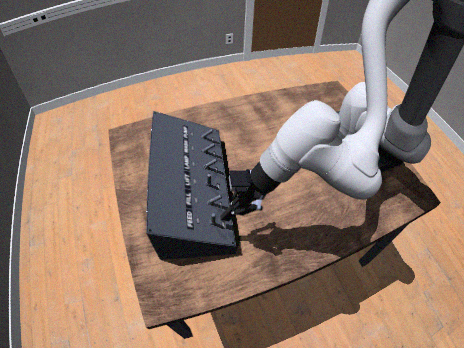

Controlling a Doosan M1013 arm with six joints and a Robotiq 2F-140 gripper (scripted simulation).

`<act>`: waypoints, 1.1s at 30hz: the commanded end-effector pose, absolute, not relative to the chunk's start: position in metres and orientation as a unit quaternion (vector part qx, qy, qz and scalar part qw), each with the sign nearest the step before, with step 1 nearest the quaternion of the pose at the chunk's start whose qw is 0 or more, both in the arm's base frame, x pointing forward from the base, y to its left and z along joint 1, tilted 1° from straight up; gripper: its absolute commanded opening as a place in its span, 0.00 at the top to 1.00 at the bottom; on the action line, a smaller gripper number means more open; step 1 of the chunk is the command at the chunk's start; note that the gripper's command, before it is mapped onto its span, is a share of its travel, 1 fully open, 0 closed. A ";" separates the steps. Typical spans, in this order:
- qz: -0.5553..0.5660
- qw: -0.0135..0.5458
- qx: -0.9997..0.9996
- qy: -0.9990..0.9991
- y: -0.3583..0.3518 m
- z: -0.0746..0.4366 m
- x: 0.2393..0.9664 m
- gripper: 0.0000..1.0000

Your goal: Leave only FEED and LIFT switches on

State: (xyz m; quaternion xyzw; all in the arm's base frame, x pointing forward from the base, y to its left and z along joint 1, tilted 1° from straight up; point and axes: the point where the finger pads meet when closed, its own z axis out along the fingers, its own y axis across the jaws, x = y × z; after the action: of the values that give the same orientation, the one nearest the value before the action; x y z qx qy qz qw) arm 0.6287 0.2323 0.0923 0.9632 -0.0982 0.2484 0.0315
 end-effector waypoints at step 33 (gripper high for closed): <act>0.249 0.030 0.963 -0.097 0.246 0.186 0.578 0.00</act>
State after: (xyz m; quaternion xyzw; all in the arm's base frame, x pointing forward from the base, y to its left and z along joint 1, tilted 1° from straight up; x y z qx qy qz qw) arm 0.5789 0.2429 0.1827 0.9631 -0.0971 0.2488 0.0324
